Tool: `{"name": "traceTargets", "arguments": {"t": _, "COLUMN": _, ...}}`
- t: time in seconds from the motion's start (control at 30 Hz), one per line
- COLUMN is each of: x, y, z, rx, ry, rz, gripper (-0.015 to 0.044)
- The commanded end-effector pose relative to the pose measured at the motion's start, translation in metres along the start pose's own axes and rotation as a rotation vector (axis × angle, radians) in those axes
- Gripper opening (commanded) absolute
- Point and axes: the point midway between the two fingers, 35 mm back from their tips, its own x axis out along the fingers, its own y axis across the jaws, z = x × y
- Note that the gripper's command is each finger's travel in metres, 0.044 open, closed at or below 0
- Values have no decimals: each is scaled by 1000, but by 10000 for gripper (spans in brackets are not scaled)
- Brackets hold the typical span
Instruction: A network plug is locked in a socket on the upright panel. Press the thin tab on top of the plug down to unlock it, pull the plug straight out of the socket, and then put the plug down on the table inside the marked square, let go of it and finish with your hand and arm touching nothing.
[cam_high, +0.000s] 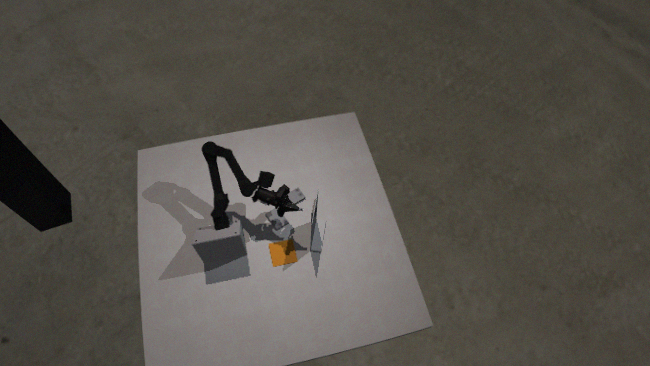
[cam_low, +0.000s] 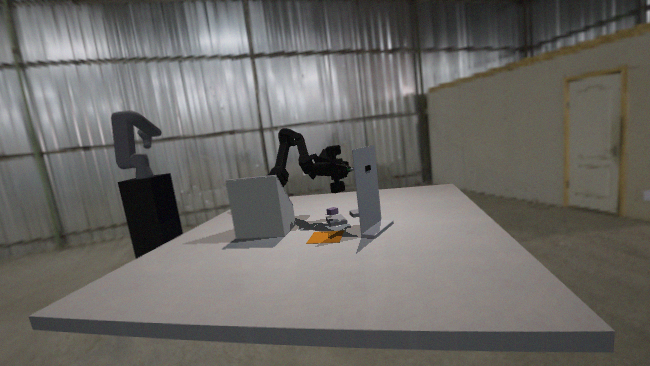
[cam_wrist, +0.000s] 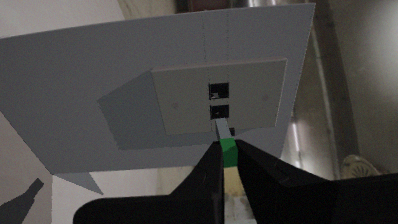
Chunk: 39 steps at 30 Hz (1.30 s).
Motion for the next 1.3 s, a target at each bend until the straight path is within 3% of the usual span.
{"name": "traceTargets", "arguments": {"t": 0.0, "x": -2, "y": 1, "z": -2, "rx": 4, "ry": 6, "rz": 0, "gripper": 0}}
{"name": "traceTargets", "arguments": {"t": 0.77, "x": -9, "y": 0, "z": 0, "rx": 0, "ry": 1, "rz": 1, "gripper": 0}}
{"name": "traceTargets", "arguments": {"t": 1.27, "x": -18, "y": -39, "z": -13, "rx": 1, "ry": 6, "rz": 1, "gripper": 0}}
